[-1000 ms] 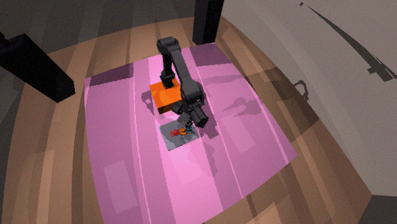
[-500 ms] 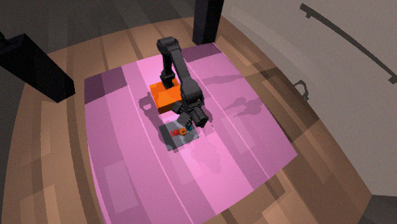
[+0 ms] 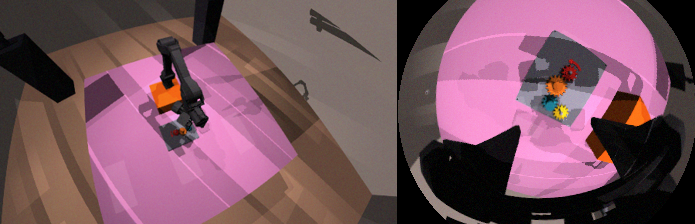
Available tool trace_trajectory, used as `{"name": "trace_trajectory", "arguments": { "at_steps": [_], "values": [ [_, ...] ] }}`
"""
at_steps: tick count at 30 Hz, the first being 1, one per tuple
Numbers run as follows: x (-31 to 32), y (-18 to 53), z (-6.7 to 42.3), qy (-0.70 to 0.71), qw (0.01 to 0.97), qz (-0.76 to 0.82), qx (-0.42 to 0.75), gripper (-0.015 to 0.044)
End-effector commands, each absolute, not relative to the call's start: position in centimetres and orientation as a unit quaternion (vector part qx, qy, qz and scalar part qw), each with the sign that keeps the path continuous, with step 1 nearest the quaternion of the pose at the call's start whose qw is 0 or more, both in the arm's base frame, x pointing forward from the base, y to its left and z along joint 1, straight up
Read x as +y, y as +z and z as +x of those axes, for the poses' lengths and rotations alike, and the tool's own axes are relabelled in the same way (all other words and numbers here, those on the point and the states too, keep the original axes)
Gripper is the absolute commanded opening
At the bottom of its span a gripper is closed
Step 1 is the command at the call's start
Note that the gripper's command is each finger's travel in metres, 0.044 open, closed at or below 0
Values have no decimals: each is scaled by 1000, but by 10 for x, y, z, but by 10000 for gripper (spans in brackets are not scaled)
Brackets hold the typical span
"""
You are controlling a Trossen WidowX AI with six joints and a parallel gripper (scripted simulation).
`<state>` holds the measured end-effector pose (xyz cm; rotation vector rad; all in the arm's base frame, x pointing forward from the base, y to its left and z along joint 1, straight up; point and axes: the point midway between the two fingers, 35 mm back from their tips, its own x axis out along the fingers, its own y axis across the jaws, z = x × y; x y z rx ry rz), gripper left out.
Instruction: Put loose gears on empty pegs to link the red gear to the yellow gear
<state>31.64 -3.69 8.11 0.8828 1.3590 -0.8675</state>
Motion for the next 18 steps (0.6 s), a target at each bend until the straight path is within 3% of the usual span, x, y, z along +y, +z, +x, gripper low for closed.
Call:
{"name": "trace_trajectory", "arguments": {
  "at_steps": [1, 11, 18],
  "values": [
    [-37, 81, 316, -374, 607, 381, 589, 440],
    [-34, 82, 316, -374, 607, 381, 589, 440],
    [64, 96, 311, -372, 605, 383, 591, 440]
  ]
}}
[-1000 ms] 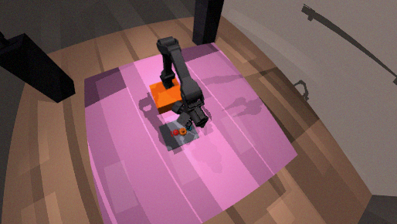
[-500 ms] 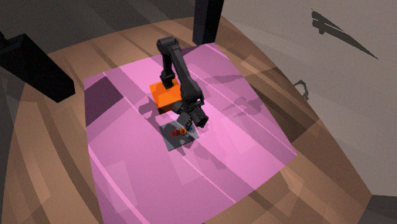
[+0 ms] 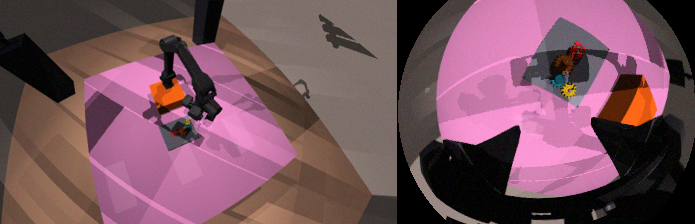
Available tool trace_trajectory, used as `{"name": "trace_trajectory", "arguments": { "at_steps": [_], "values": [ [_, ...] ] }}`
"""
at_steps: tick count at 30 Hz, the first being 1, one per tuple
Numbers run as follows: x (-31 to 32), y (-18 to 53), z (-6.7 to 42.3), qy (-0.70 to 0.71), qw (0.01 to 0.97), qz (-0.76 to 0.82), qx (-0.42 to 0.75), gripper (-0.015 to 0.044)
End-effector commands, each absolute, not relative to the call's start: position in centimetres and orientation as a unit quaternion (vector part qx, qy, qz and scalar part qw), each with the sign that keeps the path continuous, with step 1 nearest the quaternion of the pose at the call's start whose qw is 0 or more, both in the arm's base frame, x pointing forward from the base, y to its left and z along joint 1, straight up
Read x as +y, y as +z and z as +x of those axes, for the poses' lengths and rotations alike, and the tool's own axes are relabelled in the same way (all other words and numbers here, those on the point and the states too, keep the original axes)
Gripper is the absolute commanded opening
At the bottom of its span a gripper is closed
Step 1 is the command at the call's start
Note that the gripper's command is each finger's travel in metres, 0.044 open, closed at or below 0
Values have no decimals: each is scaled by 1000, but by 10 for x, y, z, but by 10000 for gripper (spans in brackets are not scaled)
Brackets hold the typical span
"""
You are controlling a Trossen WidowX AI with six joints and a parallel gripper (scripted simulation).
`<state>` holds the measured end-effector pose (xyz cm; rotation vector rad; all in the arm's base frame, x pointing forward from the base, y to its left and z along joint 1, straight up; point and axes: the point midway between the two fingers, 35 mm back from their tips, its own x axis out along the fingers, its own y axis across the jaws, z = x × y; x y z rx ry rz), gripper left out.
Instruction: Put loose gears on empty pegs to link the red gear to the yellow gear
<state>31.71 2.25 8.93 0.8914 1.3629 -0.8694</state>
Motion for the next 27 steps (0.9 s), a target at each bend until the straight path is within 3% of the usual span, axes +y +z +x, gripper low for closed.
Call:
{"name": "trace_trajectory", "arguments": {
  "at_steps": [1, 12, 27],
  "values": [
    [78, 98, 307, -371, 606, 382, 591, 440],
    [205, 120, 239, -369, 601, 385, 594, 440],
    [207, 120, 237, -369, 601, 385, 595, 440]
  ]
}}
